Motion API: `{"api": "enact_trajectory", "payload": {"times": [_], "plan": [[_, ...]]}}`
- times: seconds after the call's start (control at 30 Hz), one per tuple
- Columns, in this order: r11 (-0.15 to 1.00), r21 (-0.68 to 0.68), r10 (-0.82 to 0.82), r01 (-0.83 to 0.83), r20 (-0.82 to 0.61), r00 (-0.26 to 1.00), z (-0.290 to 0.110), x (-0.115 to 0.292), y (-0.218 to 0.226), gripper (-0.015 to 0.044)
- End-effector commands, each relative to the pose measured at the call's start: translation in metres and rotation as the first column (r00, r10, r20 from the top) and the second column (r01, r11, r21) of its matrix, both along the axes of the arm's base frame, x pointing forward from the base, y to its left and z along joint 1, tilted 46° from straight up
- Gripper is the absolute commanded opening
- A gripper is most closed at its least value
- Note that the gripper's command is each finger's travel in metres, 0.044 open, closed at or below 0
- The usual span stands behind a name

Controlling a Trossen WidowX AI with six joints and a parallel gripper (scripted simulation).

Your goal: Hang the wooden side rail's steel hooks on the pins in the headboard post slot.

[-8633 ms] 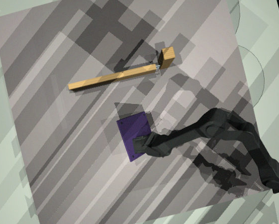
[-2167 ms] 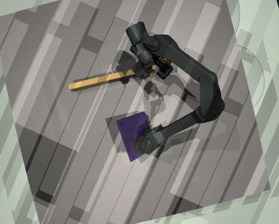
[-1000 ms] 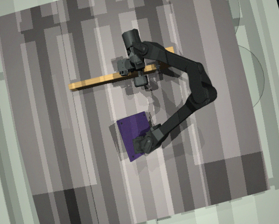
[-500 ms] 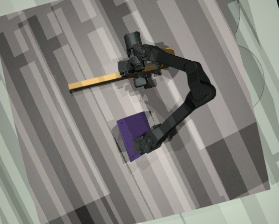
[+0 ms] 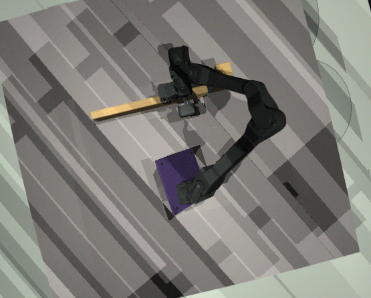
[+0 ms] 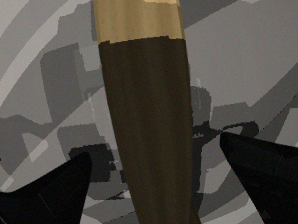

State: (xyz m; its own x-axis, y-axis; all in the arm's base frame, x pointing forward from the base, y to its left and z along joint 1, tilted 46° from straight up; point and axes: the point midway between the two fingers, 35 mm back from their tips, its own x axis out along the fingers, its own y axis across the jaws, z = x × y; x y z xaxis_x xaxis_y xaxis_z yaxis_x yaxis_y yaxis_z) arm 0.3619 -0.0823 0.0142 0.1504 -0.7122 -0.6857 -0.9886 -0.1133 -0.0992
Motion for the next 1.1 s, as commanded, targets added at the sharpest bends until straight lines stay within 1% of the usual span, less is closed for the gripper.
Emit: {"api": "enact_trajectory", "payload": {"times": [0.0, 0.23, 0.63, 0.8, 0.9, 0.93, 1.07], "plan": [[1.000, 0.002, 0.004, -0.004, -0.005, 1.000, -0.0047, -0.0002, -0.0037, 0.0440], [1.000, 0.000, 0.005, -0.005, -0.006, 1.000, -0.0102, 0.0003, -0.0100, 0.0440], [1.000, 0.000, 0.005, -0.005, -0.006, 1.000, -0.0102, 0.0003, -0.0100, 0.0125], [1.000, 0.000, 0.005, -0.005, -0.006, 1.000, -0.0102, 0.0003, -0.0100, 0.0092], [1.000, 0.000, 0.005, -0.005, -0.006, 1.000, -0.0102, 0.0003, -0.0100, 0.0013], [1.000, 0.000, 0.005, -0.005, -0.006, 1.000, -0.0102, 0.0003, -0.0100, 0.0000], [1.000, 0.000, 0.005, -0.005, -0.006, 1.000, -0.0102, 0.0003, -0.0100, 0.0000]]}}
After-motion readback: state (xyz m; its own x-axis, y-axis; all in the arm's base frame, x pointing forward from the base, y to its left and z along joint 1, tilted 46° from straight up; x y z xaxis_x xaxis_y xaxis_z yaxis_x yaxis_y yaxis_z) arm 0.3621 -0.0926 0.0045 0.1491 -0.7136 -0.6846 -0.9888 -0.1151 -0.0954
